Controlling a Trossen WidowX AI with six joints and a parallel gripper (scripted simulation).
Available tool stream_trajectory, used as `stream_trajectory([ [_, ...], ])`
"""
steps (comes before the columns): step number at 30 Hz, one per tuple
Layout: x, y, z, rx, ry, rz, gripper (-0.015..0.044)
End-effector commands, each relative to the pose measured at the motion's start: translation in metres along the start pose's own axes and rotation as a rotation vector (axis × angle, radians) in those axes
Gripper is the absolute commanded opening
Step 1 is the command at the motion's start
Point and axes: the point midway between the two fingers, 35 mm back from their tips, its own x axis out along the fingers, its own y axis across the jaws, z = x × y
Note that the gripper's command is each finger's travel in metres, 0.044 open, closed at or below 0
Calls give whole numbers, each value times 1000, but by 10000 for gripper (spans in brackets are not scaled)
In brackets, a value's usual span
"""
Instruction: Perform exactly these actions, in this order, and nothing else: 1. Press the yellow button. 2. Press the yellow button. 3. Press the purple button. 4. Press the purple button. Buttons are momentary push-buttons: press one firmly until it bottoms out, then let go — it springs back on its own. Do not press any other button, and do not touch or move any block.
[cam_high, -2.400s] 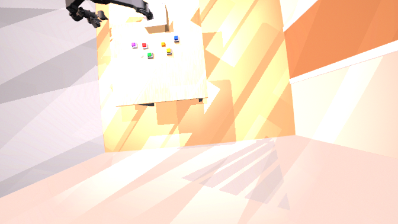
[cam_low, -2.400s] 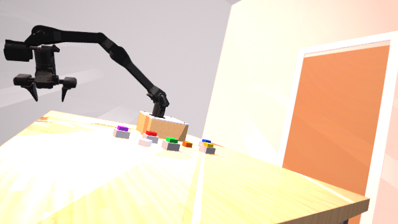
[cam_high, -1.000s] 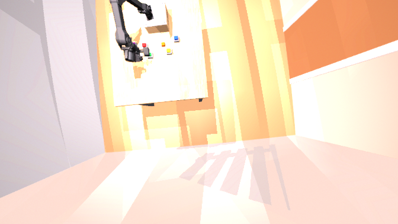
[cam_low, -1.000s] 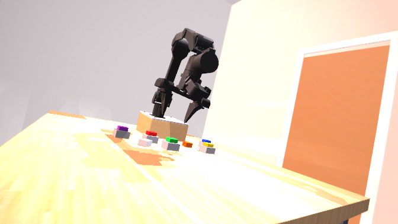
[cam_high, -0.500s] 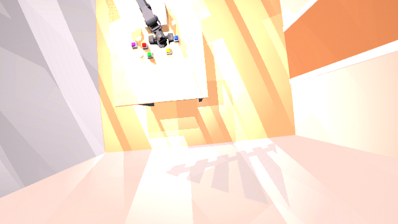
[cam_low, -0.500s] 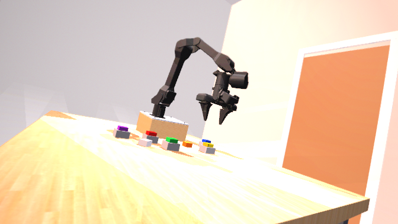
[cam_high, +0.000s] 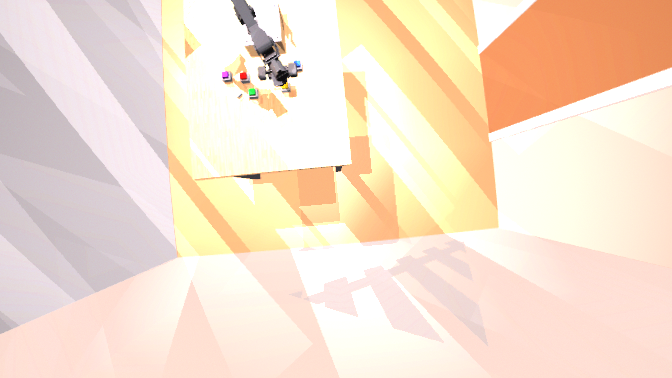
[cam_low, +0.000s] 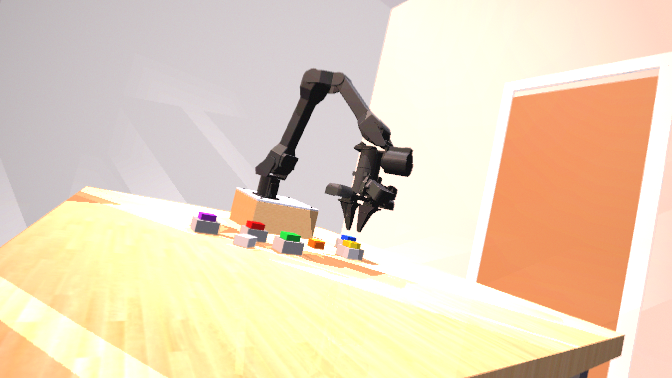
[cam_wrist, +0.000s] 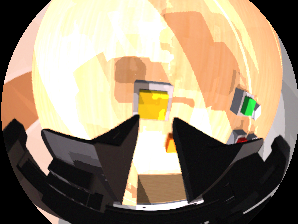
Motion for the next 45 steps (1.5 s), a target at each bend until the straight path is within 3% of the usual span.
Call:
stream_trajectory([
  [1, 2, 2, 1, 3, -8, 10, 32],
  [45, 37, 2, 1, 3, -8, 10, 20],
])
